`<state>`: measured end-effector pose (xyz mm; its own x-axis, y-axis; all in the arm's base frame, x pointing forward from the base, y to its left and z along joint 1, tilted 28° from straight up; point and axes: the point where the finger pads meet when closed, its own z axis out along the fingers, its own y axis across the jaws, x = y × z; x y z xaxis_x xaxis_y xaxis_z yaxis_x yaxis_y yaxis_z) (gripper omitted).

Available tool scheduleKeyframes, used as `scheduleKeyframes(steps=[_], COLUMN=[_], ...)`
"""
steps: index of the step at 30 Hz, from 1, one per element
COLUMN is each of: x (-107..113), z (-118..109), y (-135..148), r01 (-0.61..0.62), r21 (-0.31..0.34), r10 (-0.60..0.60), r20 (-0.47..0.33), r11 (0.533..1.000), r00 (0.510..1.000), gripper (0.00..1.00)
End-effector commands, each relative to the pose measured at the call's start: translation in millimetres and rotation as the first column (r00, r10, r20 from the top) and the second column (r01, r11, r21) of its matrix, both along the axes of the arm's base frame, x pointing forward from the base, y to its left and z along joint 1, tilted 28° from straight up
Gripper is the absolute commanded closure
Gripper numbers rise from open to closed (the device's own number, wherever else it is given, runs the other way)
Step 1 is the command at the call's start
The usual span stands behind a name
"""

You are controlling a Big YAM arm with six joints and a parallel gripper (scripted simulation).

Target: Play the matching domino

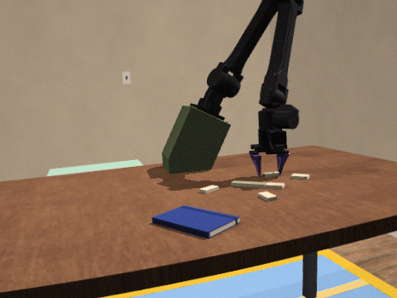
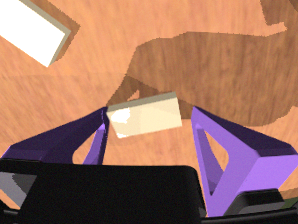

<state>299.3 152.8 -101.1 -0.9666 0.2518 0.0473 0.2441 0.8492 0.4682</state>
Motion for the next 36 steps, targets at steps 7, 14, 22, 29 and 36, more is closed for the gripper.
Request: scheduleKeyframes(steps=[7, 14, 22, 29, 36], x=[-2.2, 0.0, -2.0, 0.6, -1.7], z=[2.0, 1.5, 1.8, 1.3, 1.8], y=[-1.0, -0.5, -0.7, -0.4, -0.7], r01=[-0.011, -0.005, -0.011, -0.003, -0.01], r21=[0.0, 0.001, 0.0, 0.001, 0.0], r10=[0.011, 0.005, 0.011, 0.003, 0.01], r20=[0.003, 0.004, 0.003, 0.004, 0.003], r11=[1.0, 1.0, 1.0, 1.0, 1.0], r00=[1.0, 1.0, 1.0, 1.0, 1.0], gripper=[0.31, 0.52, 0.52, 0.52, 0.52])
